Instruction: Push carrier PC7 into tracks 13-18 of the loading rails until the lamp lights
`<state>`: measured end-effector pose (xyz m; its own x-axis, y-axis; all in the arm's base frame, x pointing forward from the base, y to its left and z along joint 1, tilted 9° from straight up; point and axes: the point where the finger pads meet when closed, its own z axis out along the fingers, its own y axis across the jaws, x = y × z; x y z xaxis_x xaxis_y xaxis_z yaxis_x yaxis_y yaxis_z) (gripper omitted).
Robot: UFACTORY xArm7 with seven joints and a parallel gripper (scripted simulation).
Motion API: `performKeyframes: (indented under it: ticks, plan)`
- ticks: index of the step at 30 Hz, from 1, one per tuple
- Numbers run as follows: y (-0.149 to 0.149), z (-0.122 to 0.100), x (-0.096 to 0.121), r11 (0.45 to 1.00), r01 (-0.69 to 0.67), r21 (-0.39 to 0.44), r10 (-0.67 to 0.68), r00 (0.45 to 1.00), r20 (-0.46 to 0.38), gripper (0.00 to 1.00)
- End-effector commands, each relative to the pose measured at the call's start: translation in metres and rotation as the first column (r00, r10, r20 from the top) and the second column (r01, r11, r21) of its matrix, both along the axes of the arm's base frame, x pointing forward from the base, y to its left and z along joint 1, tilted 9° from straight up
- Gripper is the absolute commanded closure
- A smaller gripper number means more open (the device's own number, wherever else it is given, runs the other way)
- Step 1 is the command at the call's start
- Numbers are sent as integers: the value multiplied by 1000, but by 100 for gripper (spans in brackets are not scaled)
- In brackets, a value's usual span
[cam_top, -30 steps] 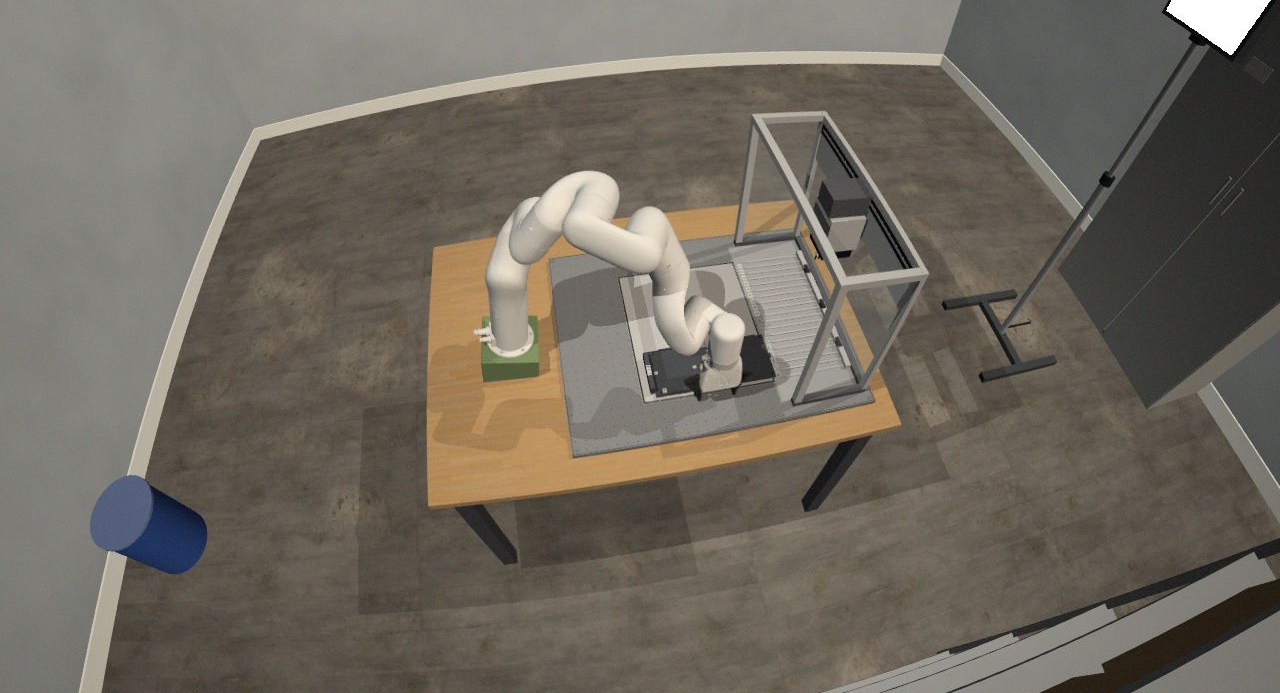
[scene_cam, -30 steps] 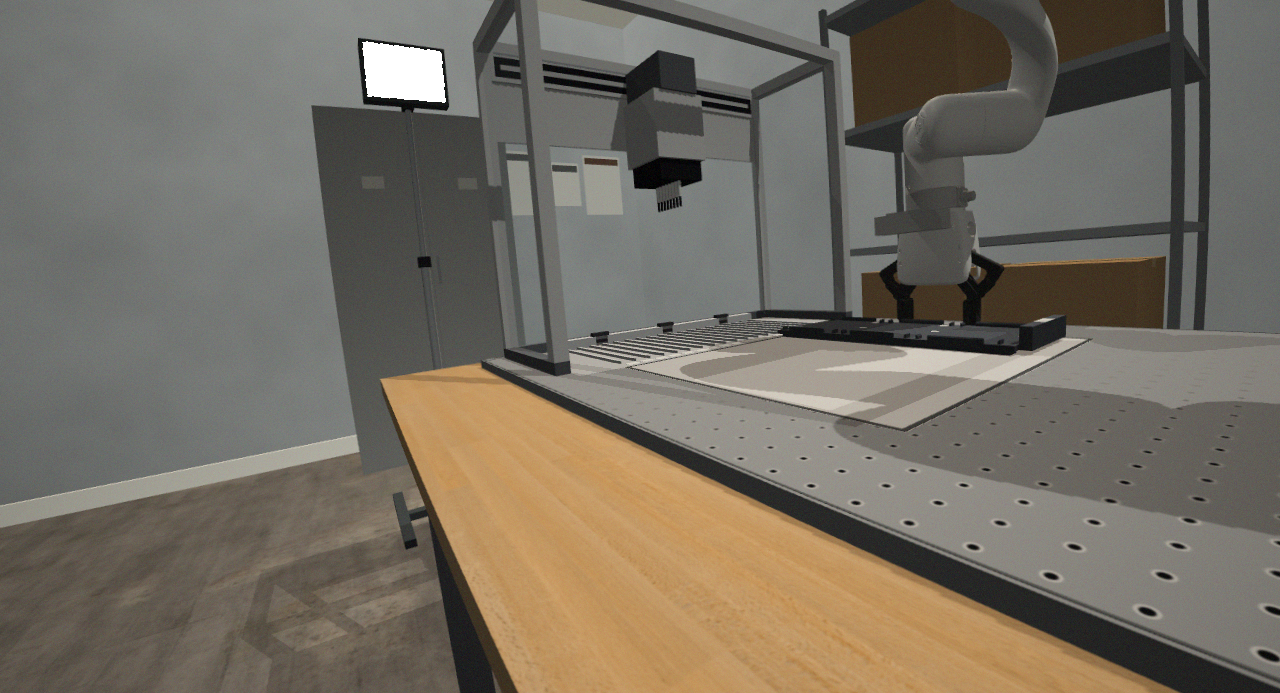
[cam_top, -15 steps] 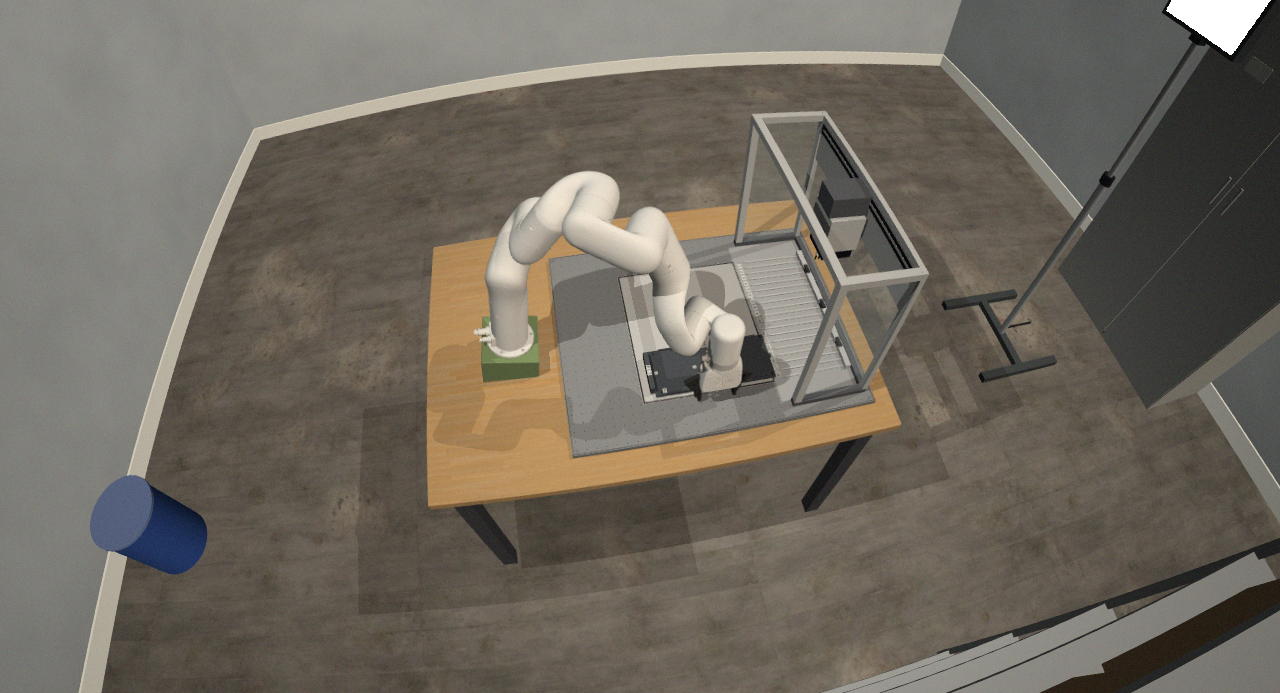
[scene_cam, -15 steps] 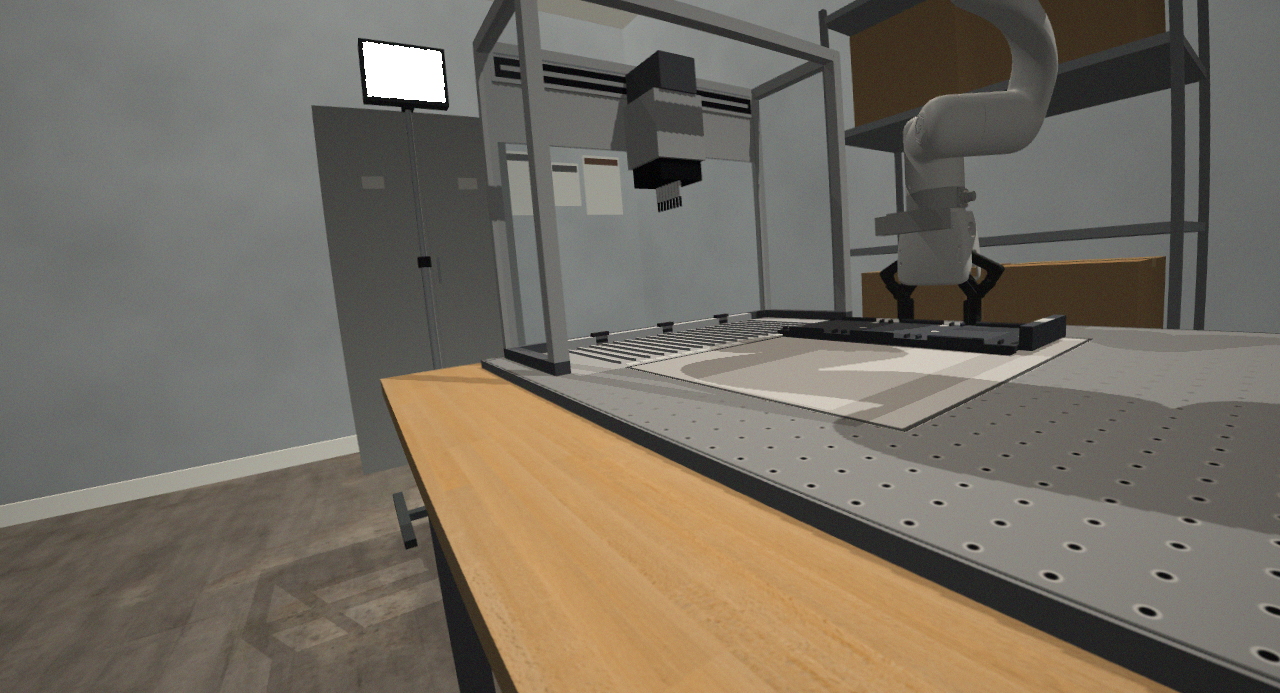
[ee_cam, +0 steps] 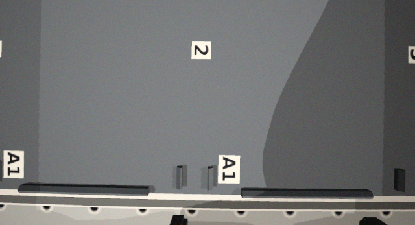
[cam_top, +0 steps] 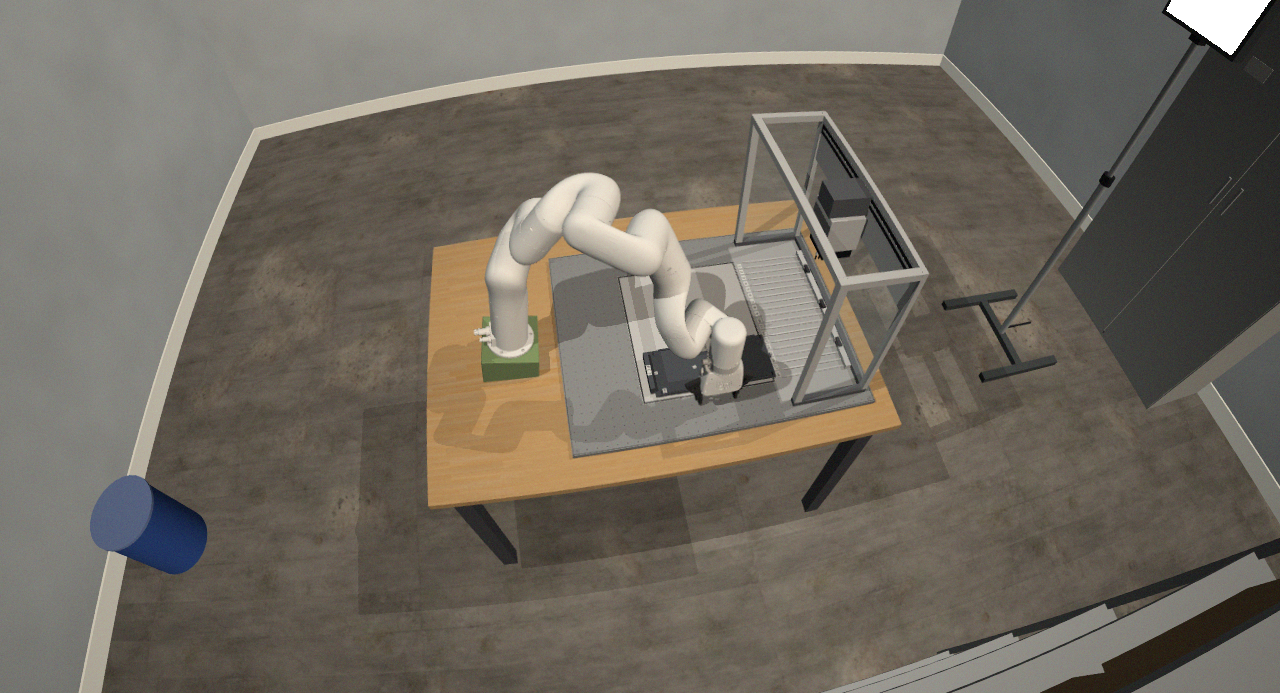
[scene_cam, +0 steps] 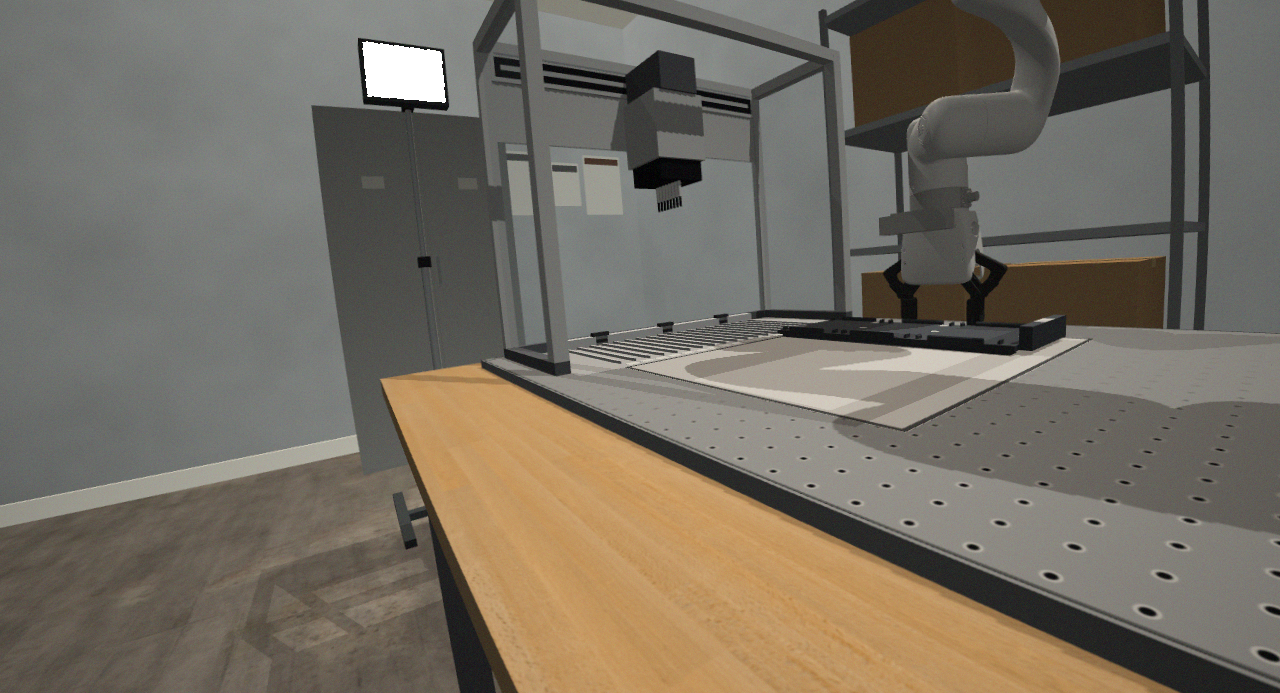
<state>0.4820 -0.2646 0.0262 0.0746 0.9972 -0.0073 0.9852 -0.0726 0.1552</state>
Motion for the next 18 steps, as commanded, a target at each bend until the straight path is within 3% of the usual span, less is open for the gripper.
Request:
performKeyframes:
  ticks: [1, 18]
  plan:
    - [-3, 2, 1, 1000, 0, -2, 0, 1000, 4, 0]
    - [-13, 2, 0, 1000, 0, -2, 0, 1000, 4, 0]
